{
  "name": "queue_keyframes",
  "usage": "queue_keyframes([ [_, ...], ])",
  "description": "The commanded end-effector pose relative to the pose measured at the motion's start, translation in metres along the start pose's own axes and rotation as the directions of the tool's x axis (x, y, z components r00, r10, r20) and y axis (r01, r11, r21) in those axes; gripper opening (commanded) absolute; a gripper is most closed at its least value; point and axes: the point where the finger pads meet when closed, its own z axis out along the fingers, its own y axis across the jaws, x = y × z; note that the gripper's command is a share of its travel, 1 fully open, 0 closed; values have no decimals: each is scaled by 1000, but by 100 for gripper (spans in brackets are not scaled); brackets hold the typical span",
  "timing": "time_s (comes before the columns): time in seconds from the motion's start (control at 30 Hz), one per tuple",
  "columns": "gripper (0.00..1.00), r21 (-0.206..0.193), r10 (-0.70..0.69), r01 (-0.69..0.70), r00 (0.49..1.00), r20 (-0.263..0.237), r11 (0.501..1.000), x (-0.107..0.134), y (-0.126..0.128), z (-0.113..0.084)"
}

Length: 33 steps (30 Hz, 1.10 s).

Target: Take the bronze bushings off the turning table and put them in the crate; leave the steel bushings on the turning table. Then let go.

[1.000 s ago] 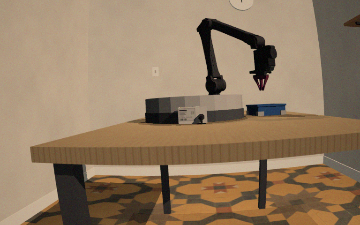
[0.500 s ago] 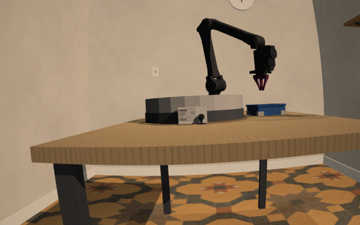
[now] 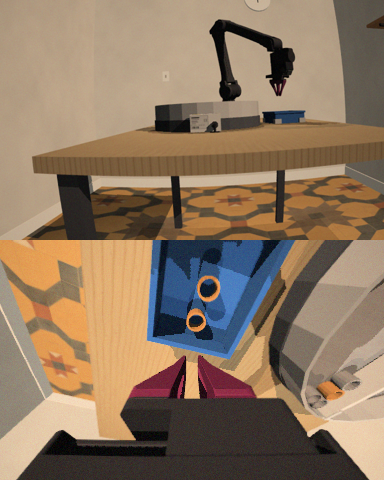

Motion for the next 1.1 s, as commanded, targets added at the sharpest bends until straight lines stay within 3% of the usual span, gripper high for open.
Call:
queue_keyframes([
  [0.0,13,-25,8,-6,996,87,1000,-26,11,-37],
  [0.03,13,-15,7,-7,999,54,1000,-25,10,-25],
  [1.07,13,-19,8,-7,998,67,1000,-27,11,-30],
])
